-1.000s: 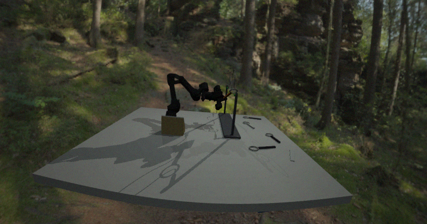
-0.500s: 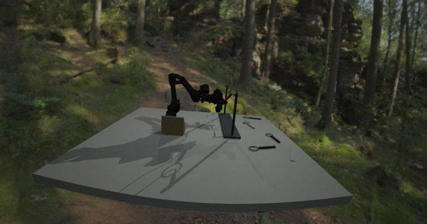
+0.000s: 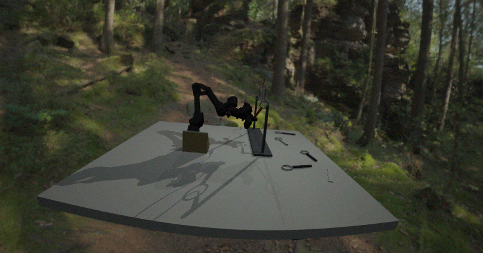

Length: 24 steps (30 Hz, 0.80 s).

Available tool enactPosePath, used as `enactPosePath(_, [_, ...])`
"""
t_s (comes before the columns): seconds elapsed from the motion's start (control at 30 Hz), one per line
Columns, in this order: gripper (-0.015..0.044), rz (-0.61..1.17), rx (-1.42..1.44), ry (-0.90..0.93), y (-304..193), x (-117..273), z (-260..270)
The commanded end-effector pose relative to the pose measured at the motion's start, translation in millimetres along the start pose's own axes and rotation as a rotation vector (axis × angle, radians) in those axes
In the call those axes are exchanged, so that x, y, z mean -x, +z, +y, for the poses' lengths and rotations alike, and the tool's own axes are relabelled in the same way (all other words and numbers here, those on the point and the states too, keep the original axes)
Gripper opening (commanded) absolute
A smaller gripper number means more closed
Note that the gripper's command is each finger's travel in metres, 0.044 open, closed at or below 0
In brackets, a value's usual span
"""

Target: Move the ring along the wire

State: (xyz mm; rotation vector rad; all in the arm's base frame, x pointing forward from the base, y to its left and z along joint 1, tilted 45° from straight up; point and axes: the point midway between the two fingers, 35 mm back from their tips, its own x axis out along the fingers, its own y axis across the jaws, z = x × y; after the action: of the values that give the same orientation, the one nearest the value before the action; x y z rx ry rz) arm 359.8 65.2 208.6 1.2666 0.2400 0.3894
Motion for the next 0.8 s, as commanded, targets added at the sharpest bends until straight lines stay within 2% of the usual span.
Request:
enactPosePath(0.0, [-0.0150,0.014,0.050,-0.034,-1,1,-13])
enactPosePath(0.77, [-0.0150,0.050,0.328,-0.156,10,13,-62])
